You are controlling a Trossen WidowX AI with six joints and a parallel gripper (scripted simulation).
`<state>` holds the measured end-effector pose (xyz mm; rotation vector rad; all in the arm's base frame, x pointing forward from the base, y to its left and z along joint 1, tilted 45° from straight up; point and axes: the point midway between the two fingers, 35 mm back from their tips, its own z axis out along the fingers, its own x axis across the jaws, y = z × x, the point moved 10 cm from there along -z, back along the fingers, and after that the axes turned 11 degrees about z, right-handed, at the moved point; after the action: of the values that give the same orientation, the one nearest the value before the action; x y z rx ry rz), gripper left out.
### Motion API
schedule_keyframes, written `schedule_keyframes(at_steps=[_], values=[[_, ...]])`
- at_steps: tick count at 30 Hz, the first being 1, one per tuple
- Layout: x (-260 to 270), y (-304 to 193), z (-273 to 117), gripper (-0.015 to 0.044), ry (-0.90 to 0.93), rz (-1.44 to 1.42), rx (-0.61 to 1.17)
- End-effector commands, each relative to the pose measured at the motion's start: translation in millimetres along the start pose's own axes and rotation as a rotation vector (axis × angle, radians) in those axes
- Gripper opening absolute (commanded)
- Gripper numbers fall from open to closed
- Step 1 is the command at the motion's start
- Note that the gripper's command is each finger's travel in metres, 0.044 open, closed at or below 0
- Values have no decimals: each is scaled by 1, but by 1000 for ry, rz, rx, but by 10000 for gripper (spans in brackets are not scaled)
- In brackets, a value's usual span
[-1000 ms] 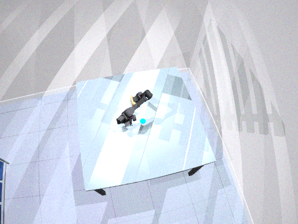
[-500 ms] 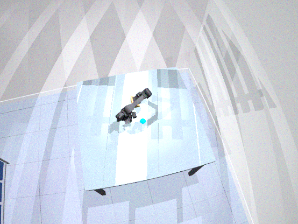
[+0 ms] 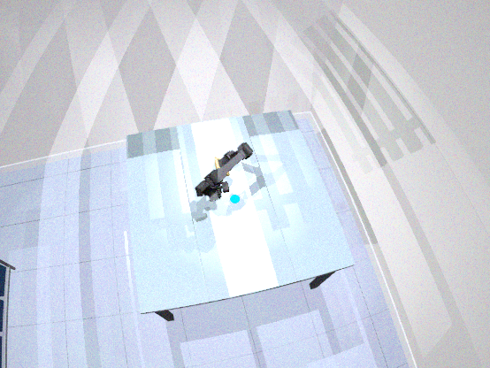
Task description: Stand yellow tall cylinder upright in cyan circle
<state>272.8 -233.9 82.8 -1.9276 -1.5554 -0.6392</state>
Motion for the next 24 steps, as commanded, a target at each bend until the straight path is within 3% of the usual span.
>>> schedule_keyframes(at_steps=[1, 24], values=[[12, -3, -2, 105, 4, 37, 0], [80, -26, -12, 105, 7, 214, 3]])
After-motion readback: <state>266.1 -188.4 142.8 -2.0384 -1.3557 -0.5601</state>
